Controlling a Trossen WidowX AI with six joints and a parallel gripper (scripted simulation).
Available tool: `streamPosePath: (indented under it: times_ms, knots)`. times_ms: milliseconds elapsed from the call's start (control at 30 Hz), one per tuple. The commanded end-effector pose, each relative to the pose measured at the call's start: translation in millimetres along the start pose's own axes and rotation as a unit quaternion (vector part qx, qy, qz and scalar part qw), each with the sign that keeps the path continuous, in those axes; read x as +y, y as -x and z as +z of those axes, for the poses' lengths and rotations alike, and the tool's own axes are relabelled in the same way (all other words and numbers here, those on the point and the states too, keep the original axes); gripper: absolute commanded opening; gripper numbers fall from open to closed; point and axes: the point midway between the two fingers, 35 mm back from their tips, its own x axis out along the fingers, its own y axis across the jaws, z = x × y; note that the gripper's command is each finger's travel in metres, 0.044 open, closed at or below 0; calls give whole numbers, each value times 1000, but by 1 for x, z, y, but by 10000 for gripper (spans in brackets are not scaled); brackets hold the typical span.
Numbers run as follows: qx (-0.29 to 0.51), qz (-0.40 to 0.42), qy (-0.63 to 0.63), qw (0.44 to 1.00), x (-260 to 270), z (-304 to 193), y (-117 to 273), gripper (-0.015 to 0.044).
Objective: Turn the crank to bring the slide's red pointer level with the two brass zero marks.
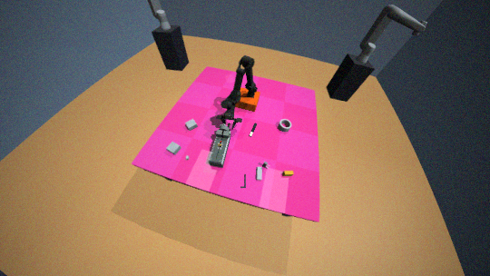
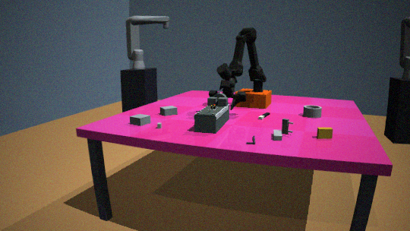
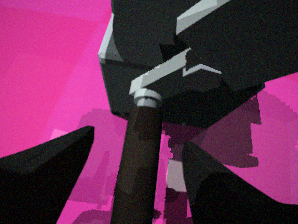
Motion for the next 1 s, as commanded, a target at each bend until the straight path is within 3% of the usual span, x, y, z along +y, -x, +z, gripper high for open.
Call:
streamPosePath:
  times_ms: [0,100,700,967]
  knots:
    - [0,0,0,1000,0,0,0,368]
    - [0,0,0,1000,0,0,0,440]
    - [-1,0,0,1000,0,41,38,440]
    - [-1,-1,0,1000,-2,94,85,440]
